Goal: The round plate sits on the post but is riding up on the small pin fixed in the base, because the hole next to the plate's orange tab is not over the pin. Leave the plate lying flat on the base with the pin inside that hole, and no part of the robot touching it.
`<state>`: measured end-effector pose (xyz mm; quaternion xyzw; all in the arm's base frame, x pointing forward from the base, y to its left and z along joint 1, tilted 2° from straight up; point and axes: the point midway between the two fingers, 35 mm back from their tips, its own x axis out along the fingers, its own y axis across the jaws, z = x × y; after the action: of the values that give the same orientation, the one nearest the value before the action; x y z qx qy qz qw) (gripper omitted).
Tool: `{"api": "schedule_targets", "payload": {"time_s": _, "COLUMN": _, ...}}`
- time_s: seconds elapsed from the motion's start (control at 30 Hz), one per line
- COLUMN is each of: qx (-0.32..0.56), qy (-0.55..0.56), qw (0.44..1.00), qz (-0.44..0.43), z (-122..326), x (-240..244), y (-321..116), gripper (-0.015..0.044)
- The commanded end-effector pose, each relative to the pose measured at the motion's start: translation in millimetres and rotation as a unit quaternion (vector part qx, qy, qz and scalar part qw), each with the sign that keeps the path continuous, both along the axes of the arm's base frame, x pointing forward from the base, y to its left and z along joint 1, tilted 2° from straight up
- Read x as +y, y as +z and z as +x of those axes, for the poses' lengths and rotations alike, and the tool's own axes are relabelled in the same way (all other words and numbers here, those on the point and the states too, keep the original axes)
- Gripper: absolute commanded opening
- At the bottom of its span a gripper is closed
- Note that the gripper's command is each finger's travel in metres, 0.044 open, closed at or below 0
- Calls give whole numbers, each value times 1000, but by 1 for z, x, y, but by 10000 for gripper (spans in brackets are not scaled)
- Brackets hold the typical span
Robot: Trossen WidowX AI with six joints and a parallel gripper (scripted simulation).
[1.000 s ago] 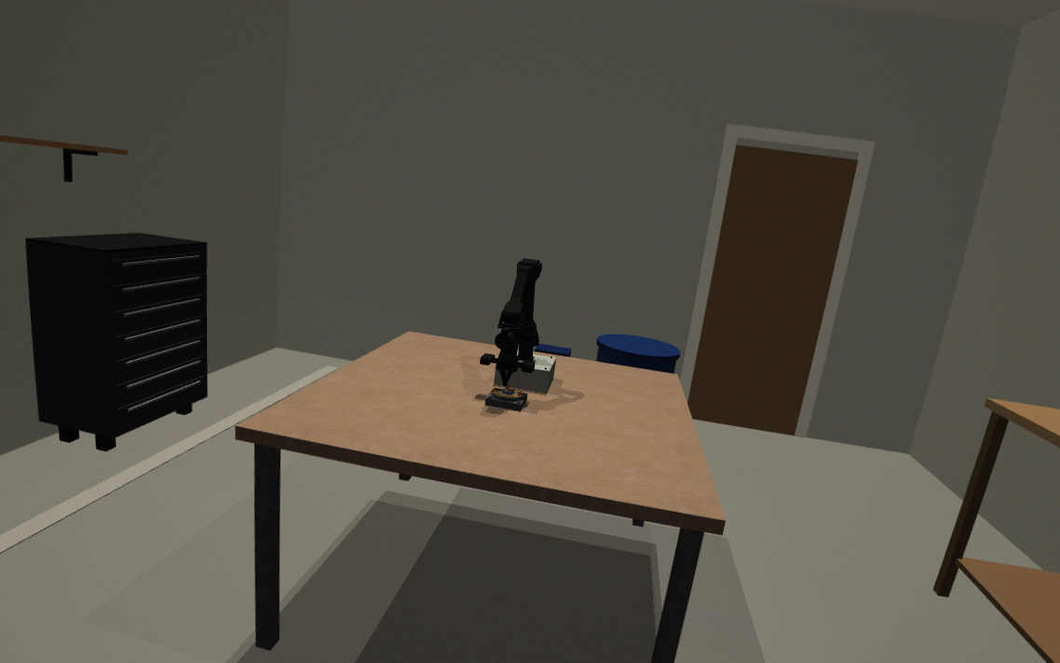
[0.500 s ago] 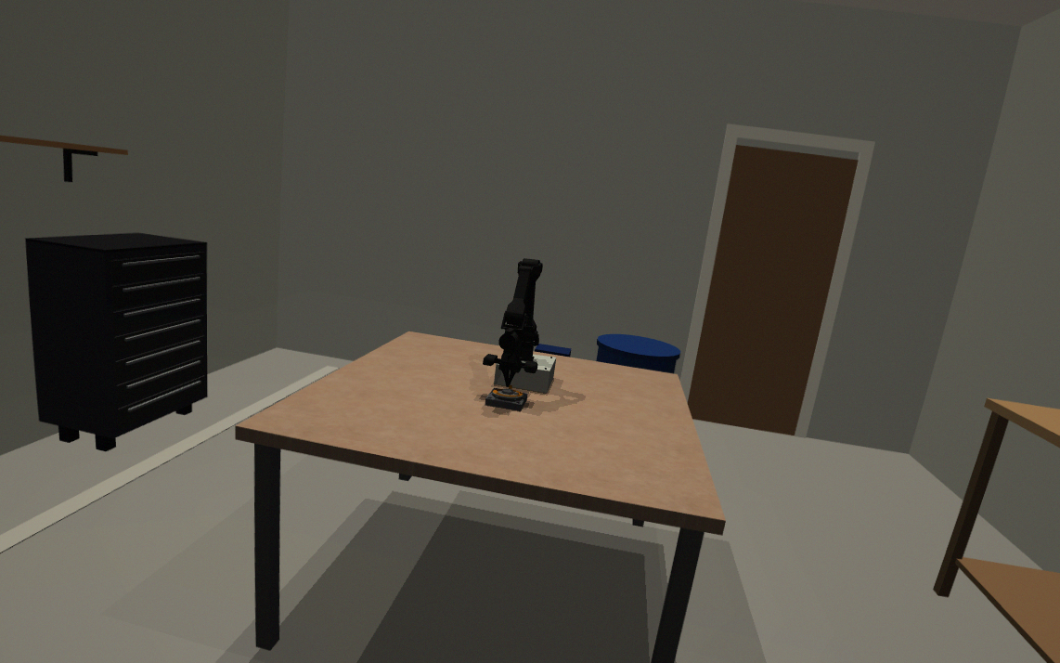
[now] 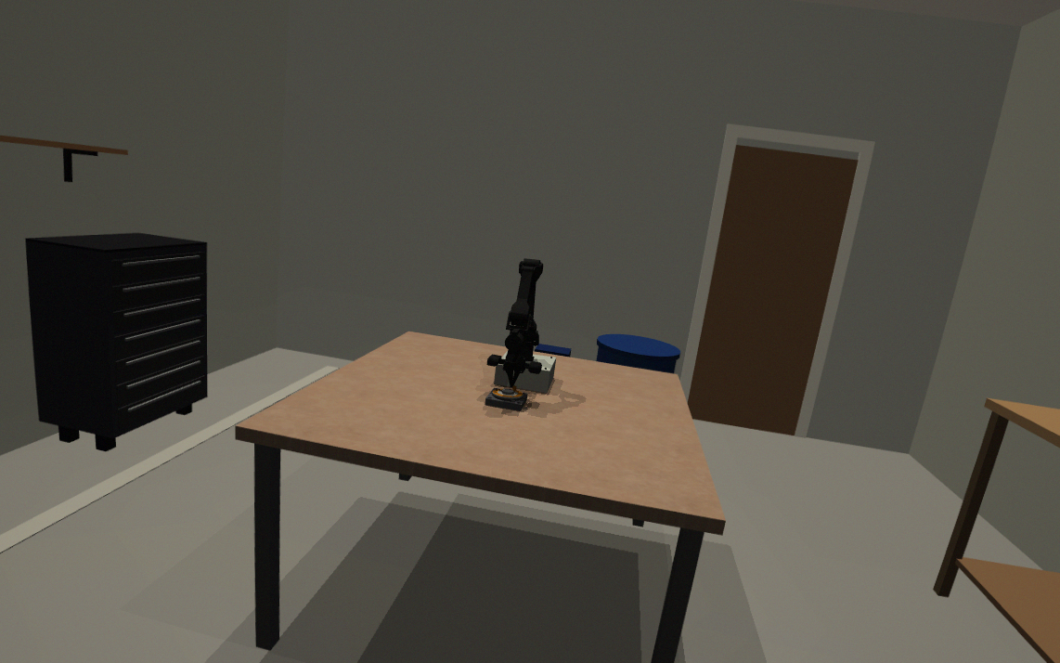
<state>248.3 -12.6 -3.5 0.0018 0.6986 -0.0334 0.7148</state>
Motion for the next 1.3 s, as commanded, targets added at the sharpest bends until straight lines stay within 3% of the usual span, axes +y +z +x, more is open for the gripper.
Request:
{"api": "schedule_targets", "payload": {"time_s": 0.0, "qx": -1, "qy": 2, "qw": 1000, "qz": 4, "z": 2, "x": 8, "y": 0, "gripper": 0}}
{"api": "schedule_targets", "payload": {"time_s": 1.27, "qx": -2, "qy": 2, "qw": 1000, "qz": 6, "z": 34, "x": 44, "y": 5, "gripper": 0}}
